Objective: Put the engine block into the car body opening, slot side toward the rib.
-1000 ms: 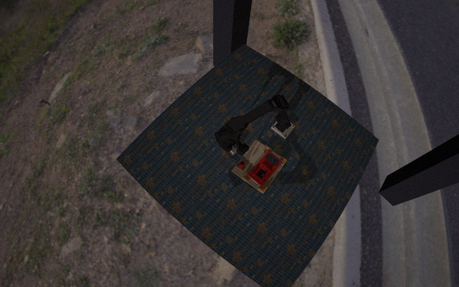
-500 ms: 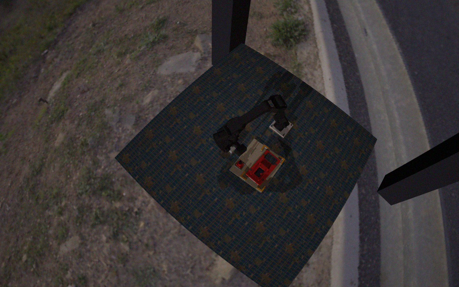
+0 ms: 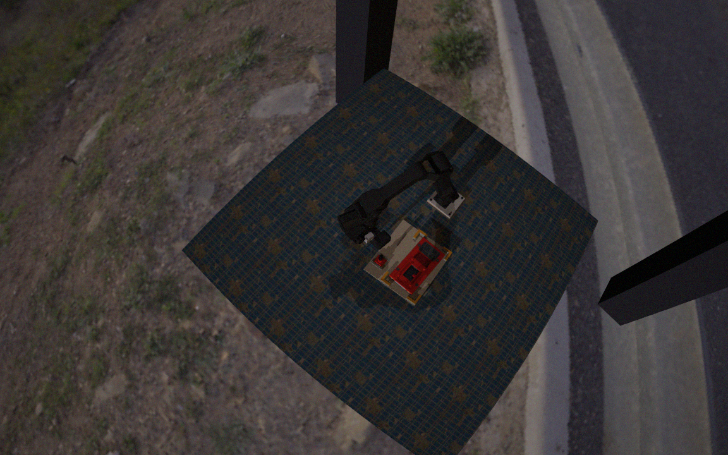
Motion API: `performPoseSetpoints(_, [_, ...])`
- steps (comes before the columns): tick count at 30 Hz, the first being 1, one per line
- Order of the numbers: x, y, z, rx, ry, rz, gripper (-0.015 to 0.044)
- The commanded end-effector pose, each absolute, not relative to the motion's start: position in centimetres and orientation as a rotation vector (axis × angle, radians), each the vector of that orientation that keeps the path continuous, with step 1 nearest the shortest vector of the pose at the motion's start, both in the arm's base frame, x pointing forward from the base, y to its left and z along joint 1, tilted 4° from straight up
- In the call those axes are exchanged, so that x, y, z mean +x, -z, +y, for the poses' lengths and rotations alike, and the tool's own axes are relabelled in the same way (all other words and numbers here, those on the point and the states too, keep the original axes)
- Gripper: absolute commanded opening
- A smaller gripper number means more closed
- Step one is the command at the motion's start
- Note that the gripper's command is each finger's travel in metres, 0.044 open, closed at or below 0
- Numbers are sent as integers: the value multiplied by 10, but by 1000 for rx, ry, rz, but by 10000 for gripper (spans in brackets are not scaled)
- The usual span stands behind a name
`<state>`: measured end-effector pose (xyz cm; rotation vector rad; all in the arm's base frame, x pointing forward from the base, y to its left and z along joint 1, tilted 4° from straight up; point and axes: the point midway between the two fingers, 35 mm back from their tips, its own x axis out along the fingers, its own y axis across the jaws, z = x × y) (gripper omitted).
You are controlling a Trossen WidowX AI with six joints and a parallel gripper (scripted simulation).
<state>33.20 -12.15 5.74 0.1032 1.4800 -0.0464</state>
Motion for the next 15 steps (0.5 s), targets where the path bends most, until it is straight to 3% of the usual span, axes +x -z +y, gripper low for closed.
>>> performPoseSetpoints(1, [331, -52, -122, 107, 53, 1492, 335])
performPoseSetpoints(5, [331, -52, -122, 107, 53, 1492, 230])
performPoseSetpoints(12, [331, -52, -122, 107, 53, 1492, 183])
performPoseSetpoints(15, [331, -54, -122, 107, 53, 1492, 105])
